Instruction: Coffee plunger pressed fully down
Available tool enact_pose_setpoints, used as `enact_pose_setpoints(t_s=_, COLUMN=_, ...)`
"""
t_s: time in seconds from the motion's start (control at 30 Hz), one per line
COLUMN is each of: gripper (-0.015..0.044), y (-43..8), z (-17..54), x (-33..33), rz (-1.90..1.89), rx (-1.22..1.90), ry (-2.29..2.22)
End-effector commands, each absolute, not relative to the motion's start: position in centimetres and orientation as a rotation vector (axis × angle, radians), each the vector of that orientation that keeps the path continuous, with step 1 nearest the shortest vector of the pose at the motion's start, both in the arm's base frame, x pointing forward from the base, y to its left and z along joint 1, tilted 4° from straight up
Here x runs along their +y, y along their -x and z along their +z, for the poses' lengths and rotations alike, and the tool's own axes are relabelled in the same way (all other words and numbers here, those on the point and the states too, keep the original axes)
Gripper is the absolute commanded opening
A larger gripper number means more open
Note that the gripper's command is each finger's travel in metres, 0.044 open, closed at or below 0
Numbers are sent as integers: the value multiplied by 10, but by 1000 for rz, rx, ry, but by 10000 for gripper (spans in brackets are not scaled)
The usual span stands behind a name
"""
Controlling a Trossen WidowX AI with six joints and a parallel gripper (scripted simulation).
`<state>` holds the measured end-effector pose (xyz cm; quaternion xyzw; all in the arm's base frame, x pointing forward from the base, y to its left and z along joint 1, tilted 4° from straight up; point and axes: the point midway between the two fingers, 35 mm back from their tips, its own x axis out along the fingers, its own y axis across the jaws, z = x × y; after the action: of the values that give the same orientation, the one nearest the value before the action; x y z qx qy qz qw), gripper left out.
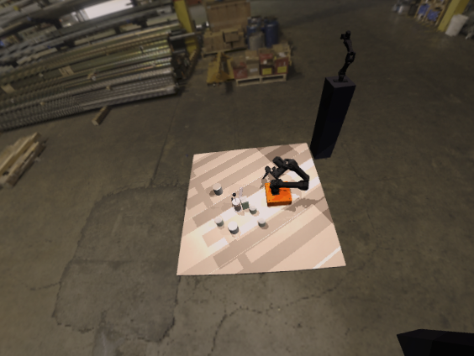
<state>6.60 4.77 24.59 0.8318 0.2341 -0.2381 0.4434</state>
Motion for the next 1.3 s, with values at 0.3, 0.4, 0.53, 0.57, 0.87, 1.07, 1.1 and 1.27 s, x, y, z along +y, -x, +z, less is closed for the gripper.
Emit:
enact_pose_setpoints(t_s=0.3, gripper=440, y=-152, z=269, x=18, rz=-277, rx=660, ry=-1227)
enact_pose_setpoints(t_s=0.4, gripper=440, y=-188, z=272, x=20, rz=-166, rx=662, ry=-940)
enact_pose_setpoints(t_s=0.53, gripper=440, y=-217, z=274, x=26, rz=-78, rx=646, ry=-688)
enact_pose_setpoints(t_s=0.57, gripper=440, y=-223, z=274, x=28, rz=-57, rx=640, ry=-627)
enact_pose_setpoints(t_s=0.87, gripper=440, y=-279, z=271, x=57, rz=112, rx=569, ry=-95)
enact_pose_setpoints(t_s=1.07, gripper=440, y=-304, z=266, x=72, rz=162, rx=529, ry=105)
enact_pose_setpoints(t_s=1.1, gripper=440, y=-305, z=263, x=72, rz=162, rx=529, ry=105)
enact_pose_setpoints(t_s=1.27, gripper=440, y=-304, z=224, x=71, rz=165, rx=529, ry=106)
